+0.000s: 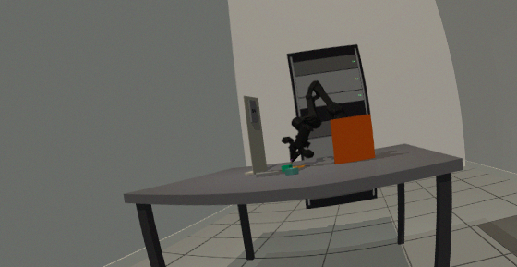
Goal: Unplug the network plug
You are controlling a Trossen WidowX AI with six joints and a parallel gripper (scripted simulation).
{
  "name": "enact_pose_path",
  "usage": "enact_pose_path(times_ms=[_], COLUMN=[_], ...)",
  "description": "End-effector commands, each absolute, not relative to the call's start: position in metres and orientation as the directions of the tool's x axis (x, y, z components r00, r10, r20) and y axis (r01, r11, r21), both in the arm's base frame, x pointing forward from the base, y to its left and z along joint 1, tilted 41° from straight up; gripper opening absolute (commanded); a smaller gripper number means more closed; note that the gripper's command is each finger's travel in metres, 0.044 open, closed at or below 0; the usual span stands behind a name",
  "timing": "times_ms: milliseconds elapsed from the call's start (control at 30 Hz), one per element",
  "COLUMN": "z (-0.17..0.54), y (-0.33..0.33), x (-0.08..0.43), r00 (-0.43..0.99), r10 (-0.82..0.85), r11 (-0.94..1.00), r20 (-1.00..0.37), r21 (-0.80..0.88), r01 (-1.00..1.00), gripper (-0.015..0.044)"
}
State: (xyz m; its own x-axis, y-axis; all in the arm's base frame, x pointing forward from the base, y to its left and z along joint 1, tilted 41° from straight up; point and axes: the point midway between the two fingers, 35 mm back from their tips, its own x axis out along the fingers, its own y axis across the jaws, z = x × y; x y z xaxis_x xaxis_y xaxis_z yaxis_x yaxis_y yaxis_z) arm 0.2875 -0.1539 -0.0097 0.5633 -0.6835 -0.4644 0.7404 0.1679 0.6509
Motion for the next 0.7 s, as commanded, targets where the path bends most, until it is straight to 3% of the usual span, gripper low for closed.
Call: enact_pose_path(times_ms=[0, 667], z=[-0.012, -0.022], y=[-0.155, -0.164], x=[0.288, 0.286], r00=[0.565, 0.565], r10=[-0.682, -0.683], r11=[0.173, 0.175], r20=[-0.465, -0.463], r21=[0.648, 0.647], r01=[0.742, 0.742], gripper=[0.0, 0.0])
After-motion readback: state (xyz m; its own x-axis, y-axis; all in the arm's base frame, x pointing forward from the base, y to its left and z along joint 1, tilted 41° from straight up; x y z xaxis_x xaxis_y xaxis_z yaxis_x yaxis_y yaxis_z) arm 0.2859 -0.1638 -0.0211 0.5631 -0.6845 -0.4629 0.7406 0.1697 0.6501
